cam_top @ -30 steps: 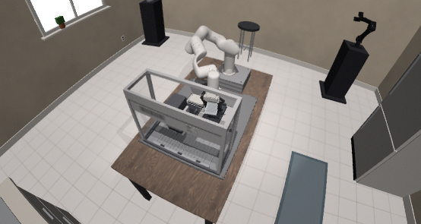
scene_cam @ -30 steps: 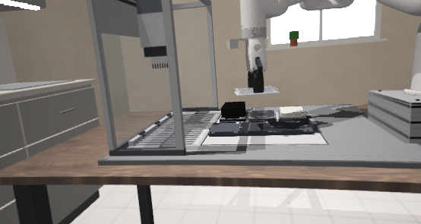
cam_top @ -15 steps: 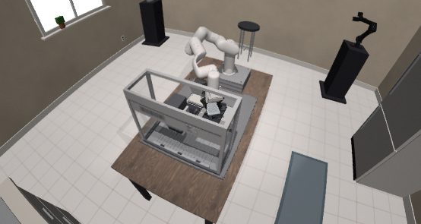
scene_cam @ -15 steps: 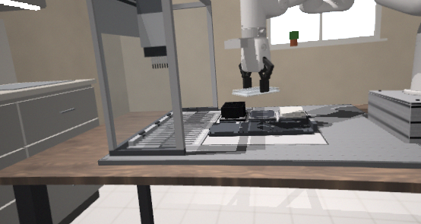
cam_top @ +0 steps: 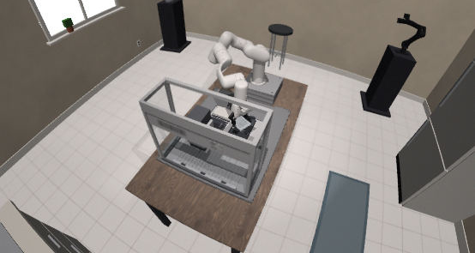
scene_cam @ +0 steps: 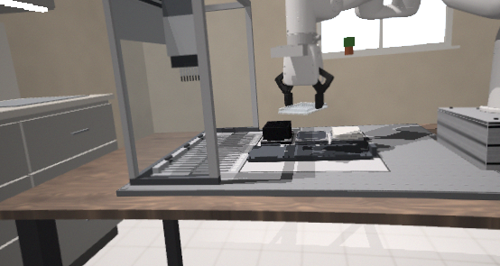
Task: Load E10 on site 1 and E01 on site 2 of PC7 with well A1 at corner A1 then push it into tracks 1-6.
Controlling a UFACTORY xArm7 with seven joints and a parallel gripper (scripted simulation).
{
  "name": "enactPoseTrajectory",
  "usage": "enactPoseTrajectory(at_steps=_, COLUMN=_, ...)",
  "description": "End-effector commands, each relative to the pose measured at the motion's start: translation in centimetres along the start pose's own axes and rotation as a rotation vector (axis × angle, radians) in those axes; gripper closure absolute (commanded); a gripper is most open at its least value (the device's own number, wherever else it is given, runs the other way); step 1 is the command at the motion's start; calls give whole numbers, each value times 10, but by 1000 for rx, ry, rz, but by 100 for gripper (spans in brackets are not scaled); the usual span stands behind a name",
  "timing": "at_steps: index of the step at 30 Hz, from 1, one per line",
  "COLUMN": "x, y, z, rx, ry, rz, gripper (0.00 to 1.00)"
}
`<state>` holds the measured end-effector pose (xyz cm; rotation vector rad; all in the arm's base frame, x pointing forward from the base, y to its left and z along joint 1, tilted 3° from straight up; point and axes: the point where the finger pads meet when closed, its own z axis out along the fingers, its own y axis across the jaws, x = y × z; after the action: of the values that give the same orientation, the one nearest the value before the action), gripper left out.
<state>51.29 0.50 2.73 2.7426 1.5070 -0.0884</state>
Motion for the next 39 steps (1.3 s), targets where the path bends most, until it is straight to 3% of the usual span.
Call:
enactPoseTrajectory(at_steps=1, x=1, y=1, z=-2, rx=5, ry=4, rz=-141, gripper=100)
enactPoseTrajectory(at_steps=12, x=1, y=1, z=-2, rx=4, ry=4, rz=-488, gripper=100)
enactPoseTrajectory(at_steps=33, x=1, y=1, z=-2, rx=4, ry=4, rz=-488, gripper=100)
enactPoseTrajectory(at_steps=39, x=1, y=1, z=8, rx=4, ry=4, rz=-488, gripper=100)
